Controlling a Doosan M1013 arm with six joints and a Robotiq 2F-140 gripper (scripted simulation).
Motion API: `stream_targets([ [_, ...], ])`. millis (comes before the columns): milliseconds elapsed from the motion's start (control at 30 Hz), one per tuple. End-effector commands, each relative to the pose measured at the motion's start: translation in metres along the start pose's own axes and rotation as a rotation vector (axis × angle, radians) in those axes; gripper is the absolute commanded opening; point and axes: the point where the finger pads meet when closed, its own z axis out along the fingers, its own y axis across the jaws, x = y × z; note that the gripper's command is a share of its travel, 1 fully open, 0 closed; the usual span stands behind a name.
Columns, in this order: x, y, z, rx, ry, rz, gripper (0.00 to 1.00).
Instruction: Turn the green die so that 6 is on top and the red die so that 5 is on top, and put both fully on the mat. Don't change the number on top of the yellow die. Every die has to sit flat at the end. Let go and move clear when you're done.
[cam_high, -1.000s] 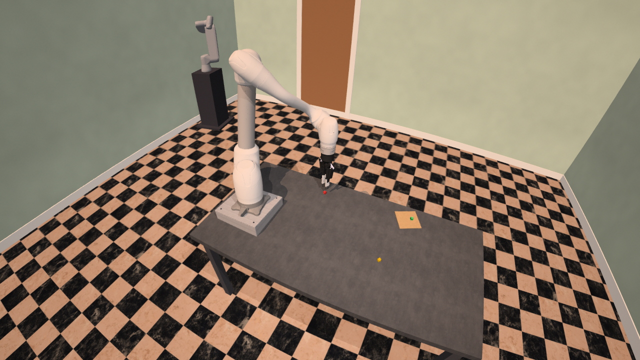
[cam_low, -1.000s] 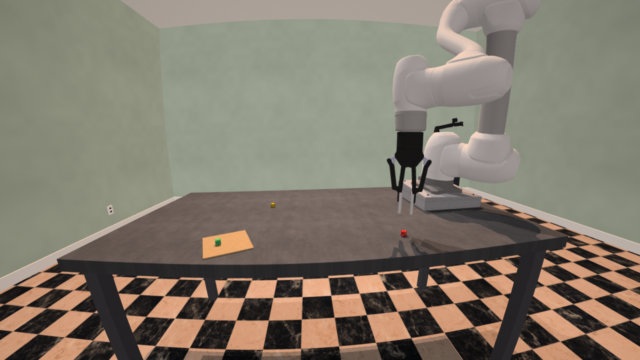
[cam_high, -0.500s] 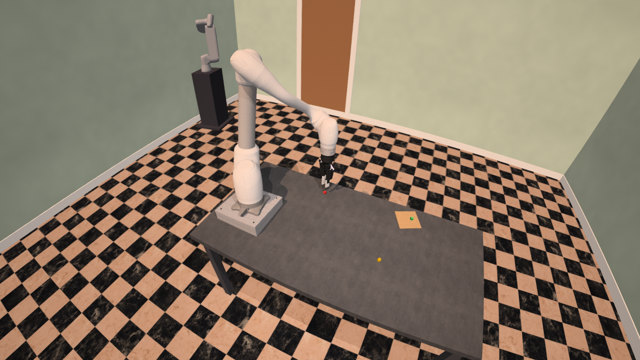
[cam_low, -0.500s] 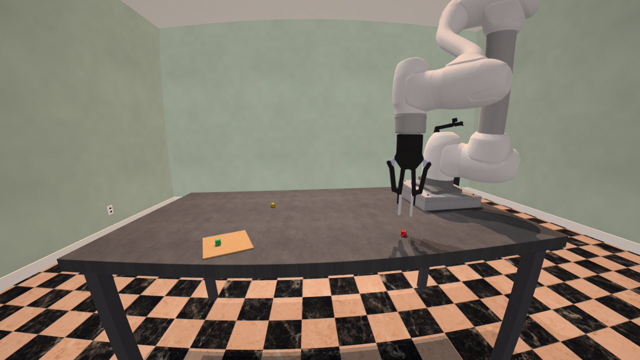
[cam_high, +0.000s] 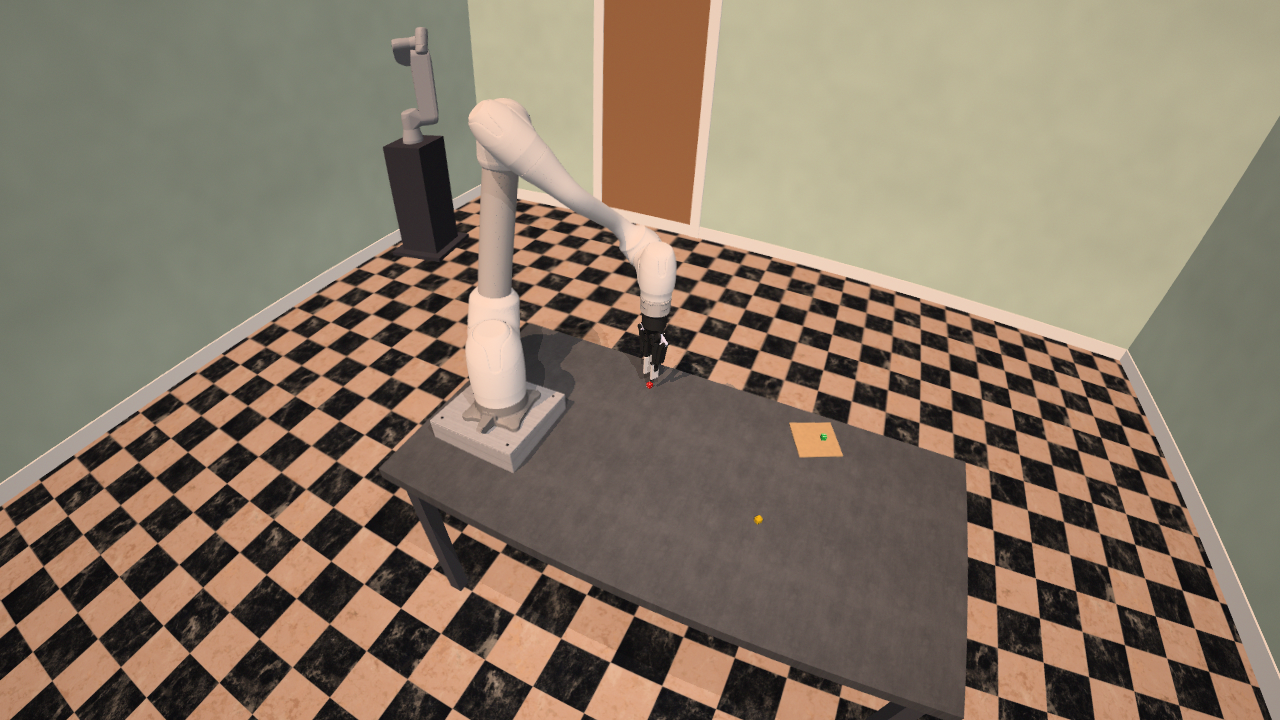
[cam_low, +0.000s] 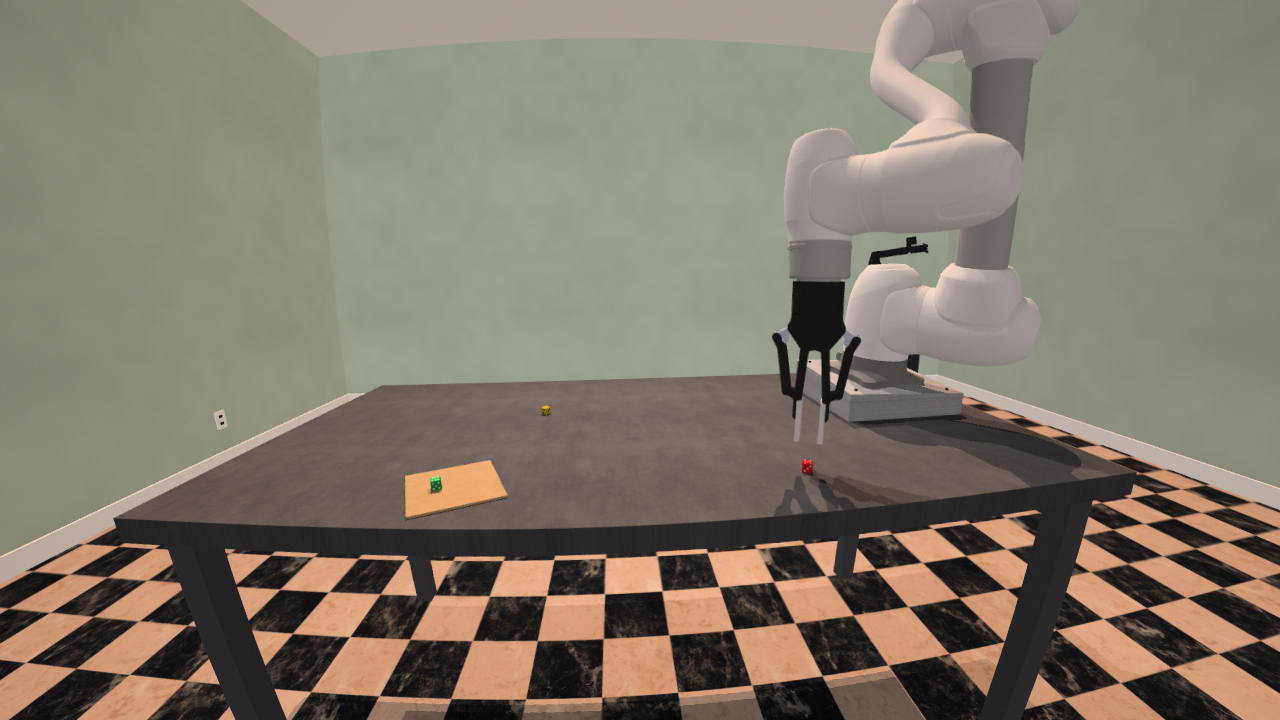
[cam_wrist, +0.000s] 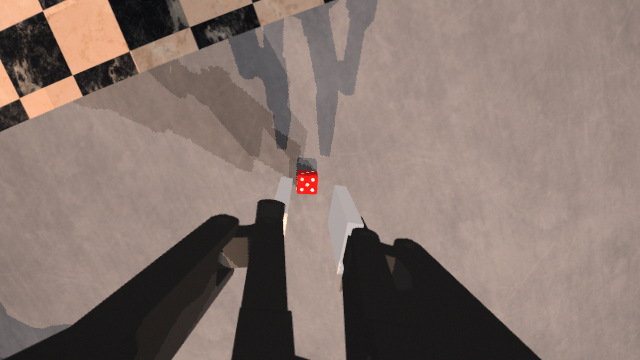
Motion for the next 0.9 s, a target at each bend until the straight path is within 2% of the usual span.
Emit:
stream_targets([
  [0,0.000,-0.002,0.009,0.005,0.001,-0.001,0.27],
  [500,0.000,-0.002,0.025,0.005,0.001,-0.001,0.27],
  [867,0.000,-0.002,0.029,0.004,0.001,-0.001,0.27],
])
